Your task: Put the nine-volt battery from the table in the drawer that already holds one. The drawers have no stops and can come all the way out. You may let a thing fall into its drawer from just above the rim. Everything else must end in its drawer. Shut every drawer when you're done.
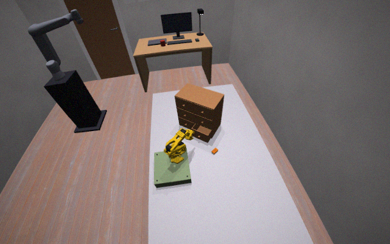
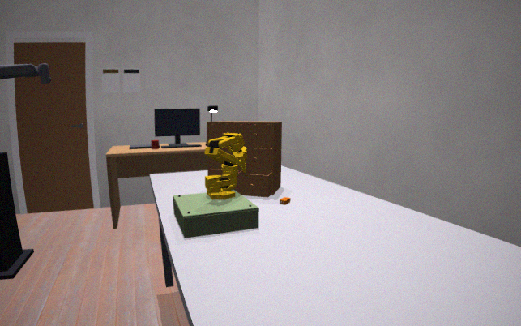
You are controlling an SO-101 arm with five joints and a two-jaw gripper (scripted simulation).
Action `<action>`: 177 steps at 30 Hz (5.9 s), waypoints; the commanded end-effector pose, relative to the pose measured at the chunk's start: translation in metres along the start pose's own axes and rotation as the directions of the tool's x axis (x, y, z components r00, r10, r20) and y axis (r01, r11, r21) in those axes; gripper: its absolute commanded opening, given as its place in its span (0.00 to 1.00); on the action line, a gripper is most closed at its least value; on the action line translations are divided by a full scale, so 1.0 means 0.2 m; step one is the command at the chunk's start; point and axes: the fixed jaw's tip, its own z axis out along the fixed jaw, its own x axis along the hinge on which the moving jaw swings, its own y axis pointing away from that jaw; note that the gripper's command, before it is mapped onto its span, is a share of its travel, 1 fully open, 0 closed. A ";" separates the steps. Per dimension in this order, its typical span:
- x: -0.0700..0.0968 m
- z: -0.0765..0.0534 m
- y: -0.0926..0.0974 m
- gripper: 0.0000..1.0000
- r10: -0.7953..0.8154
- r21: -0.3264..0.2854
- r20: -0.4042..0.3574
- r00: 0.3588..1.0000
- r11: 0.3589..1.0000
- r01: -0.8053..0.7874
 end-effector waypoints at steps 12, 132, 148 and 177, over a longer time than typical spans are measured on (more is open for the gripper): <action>-0.01 0.01 0.01 0.21 -0.323 -0.007 0.019 0.946 0.946 0.323; 0.06 0.11 0.01 0.21 -0.914 -0.030 -0.235 0.331 0.347 0.937; 0.08 0.21 -0.04 0.21 -0.911 -0.027 -0.247 0.331 0.348 0.937; 0.09 0.28 -0.07 0.21 -0.901 -0.025 -0.286 0.327 0.348 0.937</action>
